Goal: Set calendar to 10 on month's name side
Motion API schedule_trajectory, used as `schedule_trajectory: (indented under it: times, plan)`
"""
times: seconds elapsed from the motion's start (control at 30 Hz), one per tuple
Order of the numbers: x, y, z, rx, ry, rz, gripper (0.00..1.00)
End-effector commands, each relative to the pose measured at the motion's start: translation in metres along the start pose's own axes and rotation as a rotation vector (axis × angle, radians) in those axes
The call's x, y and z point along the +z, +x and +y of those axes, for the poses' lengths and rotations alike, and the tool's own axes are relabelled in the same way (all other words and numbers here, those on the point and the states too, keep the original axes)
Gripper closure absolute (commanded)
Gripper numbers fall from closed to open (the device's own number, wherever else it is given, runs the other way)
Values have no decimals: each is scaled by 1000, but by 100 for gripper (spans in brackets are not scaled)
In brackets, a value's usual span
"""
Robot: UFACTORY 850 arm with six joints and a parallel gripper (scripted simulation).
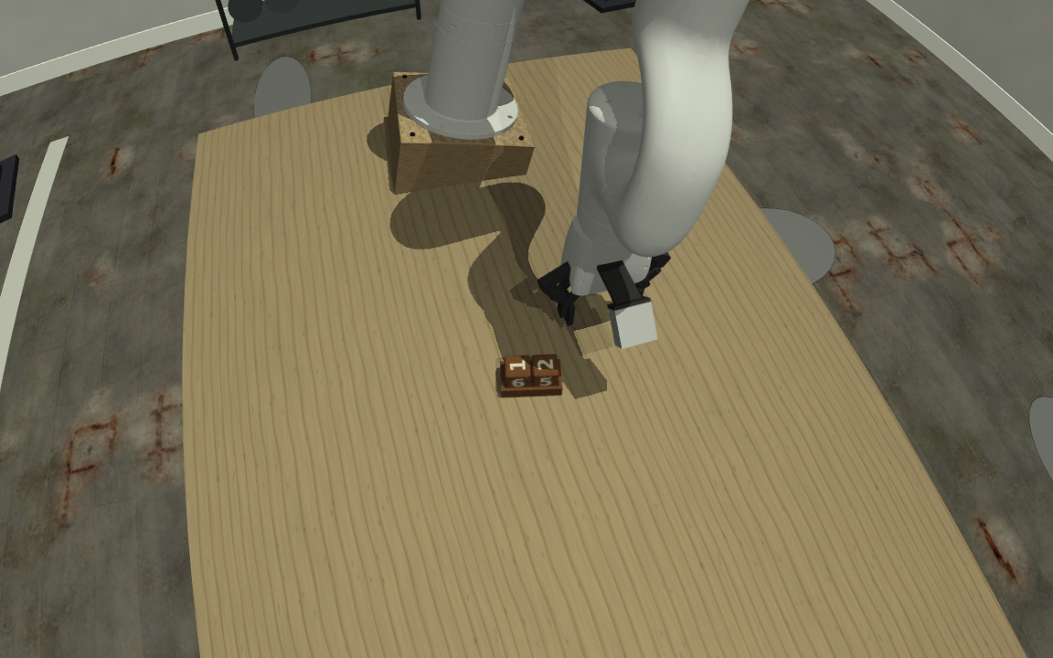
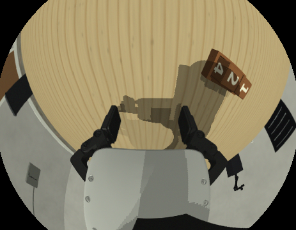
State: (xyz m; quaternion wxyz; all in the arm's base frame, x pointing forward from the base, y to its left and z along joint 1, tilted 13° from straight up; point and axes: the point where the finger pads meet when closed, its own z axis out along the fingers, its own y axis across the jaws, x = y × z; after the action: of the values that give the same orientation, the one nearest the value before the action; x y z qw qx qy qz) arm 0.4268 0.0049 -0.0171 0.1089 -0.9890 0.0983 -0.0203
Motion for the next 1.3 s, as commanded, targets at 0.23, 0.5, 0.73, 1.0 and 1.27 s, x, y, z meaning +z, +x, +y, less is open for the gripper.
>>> schedule_trajectory:
  times: [0.23,0.5,0.73,1.0,1.27]
  plan:
    - [0,1,0,0,0,1,0]
    - [0,1,0,0,0,1,0]
    - [0,1,0,0,0,1,0]
    - [-10,1,0,0,0,1,0]
    - [-30,1,0,0,0,1,0]
